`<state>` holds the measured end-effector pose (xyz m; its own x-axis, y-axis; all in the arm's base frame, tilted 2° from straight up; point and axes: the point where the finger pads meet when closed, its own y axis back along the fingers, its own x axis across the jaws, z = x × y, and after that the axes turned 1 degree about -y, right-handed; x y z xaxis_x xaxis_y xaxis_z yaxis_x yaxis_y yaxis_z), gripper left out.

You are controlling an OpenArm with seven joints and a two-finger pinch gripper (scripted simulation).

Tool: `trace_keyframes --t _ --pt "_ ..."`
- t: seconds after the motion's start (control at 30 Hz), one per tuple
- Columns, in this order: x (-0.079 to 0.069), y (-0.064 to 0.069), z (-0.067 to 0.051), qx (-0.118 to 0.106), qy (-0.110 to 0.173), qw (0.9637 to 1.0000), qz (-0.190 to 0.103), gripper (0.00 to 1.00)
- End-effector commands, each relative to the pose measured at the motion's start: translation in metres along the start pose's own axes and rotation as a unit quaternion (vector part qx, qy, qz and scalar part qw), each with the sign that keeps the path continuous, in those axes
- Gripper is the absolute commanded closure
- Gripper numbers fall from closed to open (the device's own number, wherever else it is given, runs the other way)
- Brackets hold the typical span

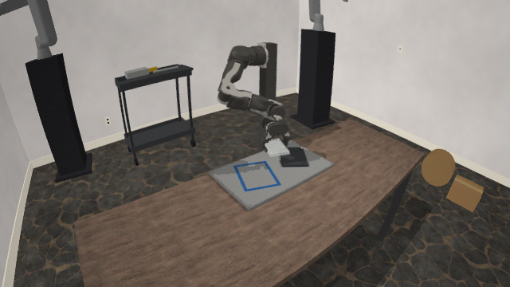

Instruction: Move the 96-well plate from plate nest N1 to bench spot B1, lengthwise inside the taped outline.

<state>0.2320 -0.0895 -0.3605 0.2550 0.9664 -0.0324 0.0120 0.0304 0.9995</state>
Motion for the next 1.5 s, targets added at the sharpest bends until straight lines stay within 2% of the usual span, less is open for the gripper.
trace_keyframes --t 0.0,0.17,0.57,0.73,1.13,1.3,1.47 --pt "0.002 0.001 0.001 -0.001 0.001 1.0 0.004 1.0" --pt "-0.036 -0.002 0.017 -0.001 0.001 1.0 0.004 1.0" --pt "-0.036 -0.002 0.017 -0.001 0.001 1.0 0.004 1.0" --pt "-0.073 -0.006 0.034 -0.001 0.001 1.0 0.004 1.0" --pt "-0.073 -0.006 0.034 -0.001 0.001 1.0 0.004 1.0" --pt "-0.104 -0.009 0.049 -0.001 0.001 1.0 0.003 1.0" --pt "-0.104 -0.009 0.049 -0.001 0.001 1.0 0.003 1.0"
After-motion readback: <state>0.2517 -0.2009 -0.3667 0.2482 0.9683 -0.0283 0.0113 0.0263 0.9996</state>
